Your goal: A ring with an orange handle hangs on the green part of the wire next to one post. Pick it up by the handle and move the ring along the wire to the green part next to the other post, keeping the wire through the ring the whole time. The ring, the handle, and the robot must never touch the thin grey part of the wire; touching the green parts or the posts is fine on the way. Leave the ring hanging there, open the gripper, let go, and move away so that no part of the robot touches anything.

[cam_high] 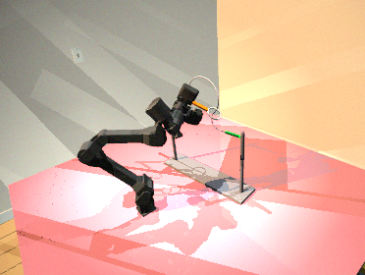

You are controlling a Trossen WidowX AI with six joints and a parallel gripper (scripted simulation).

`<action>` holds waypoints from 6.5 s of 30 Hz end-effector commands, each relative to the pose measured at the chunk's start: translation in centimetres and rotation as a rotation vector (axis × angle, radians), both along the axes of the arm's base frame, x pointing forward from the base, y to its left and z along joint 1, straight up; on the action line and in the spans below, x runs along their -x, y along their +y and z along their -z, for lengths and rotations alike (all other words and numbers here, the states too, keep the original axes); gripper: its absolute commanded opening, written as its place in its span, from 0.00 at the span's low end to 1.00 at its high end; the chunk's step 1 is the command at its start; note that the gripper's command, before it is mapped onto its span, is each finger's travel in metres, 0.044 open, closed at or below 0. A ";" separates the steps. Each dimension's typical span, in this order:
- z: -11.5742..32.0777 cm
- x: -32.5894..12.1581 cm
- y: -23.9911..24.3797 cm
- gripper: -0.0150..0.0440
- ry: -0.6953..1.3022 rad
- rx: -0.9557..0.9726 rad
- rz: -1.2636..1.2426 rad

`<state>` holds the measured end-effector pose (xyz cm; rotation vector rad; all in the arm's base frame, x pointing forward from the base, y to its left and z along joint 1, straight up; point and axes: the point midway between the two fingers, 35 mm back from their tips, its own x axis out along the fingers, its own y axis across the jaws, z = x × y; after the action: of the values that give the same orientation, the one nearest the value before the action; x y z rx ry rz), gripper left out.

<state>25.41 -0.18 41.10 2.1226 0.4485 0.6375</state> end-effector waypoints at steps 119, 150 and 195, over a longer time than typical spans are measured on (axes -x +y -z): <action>3.1 -0.1 -0.9 0.00 -0.105 1.444 0.011; 3.9 -0.2 -2.0 0.00 -0.138 1.844 0.040; 4.1 -0.4 -3.9 0.00 -0.209 2.413 0.087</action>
<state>25.88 -3.98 36.98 -0.1958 0.4876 -0.0368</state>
